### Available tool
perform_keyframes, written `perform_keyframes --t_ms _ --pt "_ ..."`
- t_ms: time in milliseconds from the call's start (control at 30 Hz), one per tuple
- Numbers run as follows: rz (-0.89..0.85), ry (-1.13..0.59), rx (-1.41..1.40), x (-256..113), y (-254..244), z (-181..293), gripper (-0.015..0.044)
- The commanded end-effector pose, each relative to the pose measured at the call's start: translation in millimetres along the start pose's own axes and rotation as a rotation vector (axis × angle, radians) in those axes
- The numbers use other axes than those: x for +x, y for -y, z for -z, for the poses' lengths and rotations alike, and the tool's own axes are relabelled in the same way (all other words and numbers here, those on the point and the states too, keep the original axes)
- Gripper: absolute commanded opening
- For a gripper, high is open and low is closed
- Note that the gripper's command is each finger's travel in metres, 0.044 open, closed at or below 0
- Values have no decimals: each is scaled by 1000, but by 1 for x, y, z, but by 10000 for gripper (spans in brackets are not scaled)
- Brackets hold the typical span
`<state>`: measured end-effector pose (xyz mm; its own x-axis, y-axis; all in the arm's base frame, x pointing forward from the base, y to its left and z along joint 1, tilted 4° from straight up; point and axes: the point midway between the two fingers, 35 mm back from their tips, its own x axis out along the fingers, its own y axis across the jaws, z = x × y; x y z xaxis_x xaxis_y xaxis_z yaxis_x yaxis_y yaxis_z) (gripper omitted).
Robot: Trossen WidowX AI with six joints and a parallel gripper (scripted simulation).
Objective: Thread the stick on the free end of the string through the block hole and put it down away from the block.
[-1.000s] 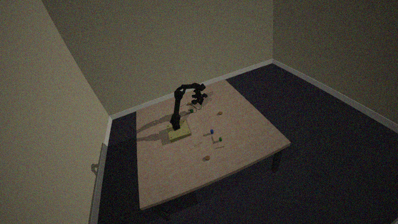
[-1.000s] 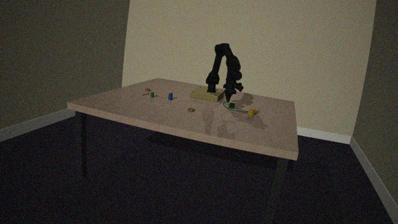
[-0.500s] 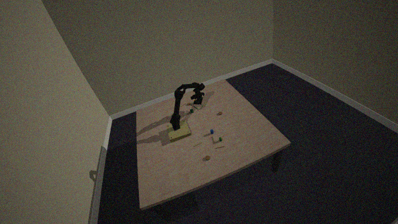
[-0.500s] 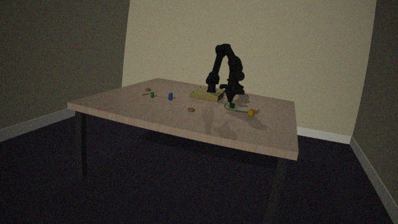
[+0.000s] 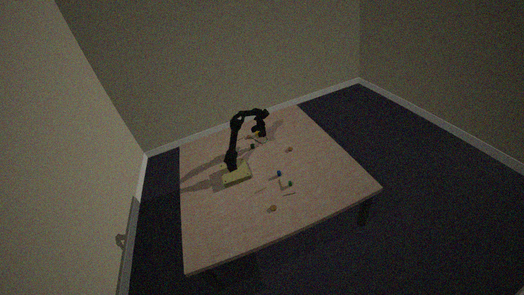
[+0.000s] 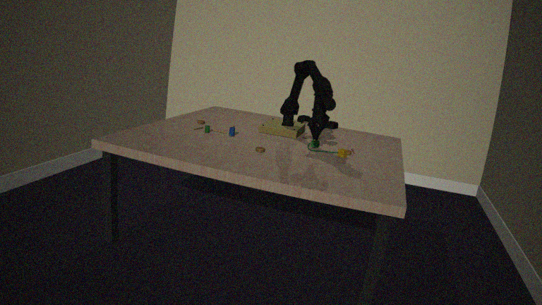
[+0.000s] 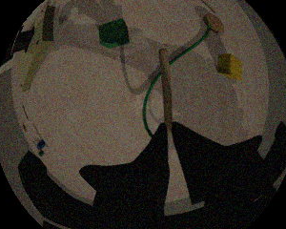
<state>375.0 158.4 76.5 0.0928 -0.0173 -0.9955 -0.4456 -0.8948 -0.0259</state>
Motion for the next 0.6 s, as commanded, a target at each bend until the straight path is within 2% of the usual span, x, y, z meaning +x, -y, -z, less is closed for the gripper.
perform_keyframes --t_ms 0,567 --pt "-7 0 -30 1 0 0 0" --pt "-8 -2 -29 0 3 20 0"
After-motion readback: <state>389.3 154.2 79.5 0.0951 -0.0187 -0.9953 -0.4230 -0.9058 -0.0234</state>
